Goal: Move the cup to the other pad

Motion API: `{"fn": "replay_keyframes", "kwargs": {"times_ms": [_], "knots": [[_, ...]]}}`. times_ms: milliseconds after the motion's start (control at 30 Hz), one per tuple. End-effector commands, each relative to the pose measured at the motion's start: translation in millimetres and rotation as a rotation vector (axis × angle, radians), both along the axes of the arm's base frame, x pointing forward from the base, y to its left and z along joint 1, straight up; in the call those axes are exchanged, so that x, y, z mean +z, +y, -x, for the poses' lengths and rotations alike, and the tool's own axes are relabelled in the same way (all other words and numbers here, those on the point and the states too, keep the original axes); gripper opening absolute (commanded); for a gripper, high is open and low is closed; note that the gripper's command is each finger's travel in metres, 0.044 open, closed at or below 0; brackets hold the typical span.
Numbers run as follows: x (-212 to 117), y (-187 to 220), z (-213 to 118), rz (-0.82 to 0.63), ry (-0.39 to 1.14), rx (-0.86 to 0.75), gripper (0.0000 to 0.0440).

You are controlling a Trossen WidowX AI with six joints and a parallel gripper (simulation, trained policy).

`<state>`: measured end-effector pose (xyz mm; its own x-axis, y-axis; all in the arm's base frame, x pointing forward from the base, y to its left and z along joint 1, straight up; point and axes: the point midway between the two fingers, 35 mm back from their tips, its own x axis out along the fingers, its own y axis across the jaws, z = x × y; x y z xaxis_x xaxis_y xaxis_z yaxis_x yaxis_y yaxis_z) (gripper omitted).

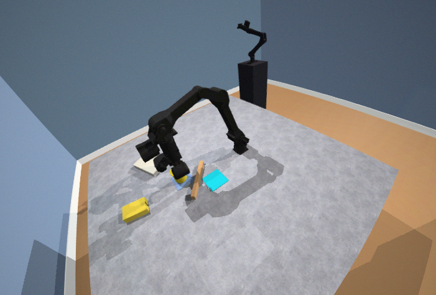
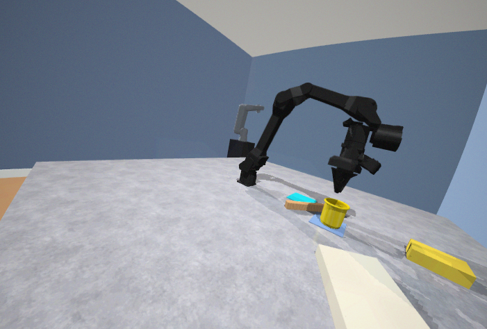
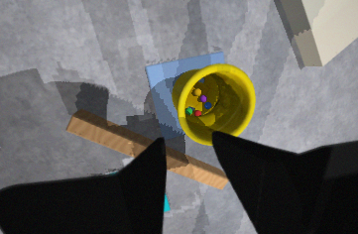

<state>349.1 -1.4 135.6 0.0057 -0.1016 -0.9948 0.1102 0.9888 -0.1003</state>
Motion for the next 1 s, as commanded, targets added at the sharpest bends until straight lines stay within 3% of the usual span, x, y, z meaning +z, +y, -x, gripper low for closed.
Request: {"fn": "replay_keyframes", "kwargs": {"times_ms": [0, 600, 733, 967], "knots": [[-12.5, -4.0, 1.2, 0.006, 0.028, 0.014, 0.0171], [-67.9, -13.5, 4.9, -0.017, 0.096, 0.163, 0.0205], [-71.7, -15.2, 5.1, -0.019, 0.099, 0.213, 0.0159], [-70.8, -18.0, 9.8, -0.017, 0.12, 0.305, 0.0012]]}}
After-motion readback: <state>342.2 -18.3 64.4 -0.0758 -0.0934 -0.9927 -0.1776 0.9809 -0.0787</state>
